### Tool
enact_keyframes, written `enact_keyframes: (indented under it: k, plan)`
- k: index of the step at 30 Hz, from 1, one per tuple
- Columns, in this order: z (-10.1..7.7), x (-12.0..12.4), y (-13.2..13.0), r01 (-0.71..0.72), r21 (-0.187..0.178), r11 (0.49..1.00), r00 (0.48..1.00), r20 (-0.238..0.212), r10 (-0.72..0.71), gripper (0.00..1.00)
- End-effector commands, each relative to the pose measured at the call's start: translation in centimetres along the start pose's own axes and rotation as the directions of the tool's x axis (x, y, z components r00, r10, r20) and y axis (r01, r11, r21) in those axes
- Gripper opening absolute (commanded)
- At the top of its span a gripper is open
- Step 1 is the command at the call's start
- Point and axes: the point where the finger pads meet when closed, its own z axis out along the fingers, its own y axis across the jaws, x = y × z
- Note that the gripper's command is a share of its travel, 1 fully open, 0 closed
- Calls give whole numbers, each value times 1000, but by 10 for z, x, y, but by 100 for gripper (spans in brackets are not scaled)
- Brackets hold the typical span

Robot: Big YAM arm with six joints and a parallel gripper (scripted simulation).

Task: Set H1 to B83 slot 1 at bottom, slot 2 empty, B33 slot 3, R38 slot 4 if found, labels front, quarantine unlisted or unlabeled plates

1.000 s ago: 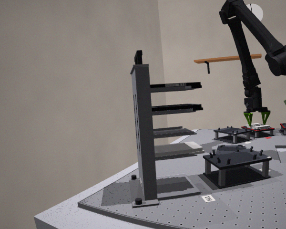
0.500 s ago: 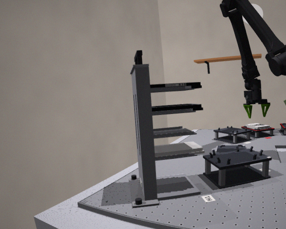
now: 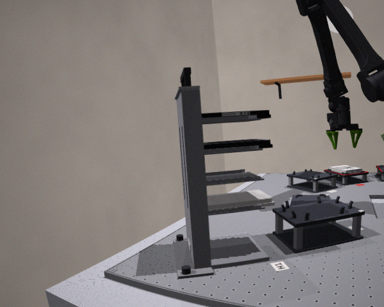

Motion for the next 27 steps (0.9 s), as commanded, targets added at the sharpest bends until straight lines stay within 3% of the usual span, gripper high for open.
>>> enact_keyframes:
  k: [1,10,12,13,15,17,27]
  plan:
    - [-28,-25,-4,26,16,1000,998,58,-27,100]
    - [-49,-17,-4,21,14,1000,999,46,-22,100]
    - [-49,-17,-4,21,14,1000,999,46,-22,100]
    - [-39,-11,-2,22,2,1000,1000,11,-22,100]
    - [-59,-20,-4,24,16,1000,998,52,-25,100]
    - [-67,-25,-4,28,19,999,998,61,-29,100]
    - [-90,-16,-4,22,16,1000,999,45,-22,100]
